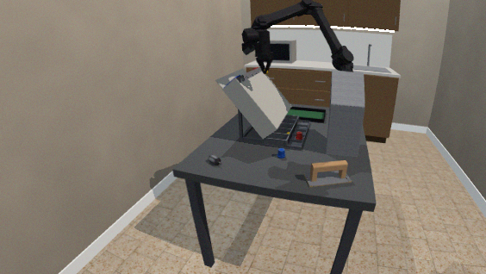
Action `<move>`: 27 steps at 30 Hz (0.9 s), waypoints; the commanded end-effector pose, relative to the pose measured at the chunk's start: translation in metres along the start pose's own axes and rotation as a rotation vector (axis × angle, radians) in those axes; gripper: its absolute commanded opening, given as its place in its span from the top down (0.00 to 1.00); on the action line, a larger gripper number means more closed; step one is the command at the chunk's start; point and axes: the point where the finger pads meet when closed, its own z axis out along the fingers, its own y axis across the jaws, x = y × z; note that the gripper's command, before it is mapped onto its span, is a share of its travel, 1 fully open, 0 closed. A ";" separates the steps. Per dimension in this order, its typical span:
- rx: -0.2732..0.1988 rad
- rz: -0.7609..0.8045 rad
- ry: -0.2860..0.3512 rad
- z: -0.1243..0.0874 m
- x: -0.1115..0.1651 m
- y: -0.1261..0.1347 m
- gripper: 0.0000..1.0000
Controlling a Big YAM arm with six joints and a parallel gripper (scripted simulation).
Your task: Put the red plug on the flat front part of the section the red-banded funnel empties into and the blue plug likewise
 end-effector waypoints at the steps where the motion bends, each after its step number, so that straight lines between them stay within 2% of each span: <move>1: -0.016 0.015 -0.037 -0.023 -0.014 0.016 1.00; 5: -0.024 0.023 -0.044 -0.029 -0.016 0.015 1.00; 18: -0.015 -0.002 -0.039 -0.025 -0.017 0.018 1.00; 22: -0.012 0.019 -0.012 -0.013 -0.032 0.006 1.00; 27: -0.011 0.019 -0.012 -0.012 -0.046 0.006 1.00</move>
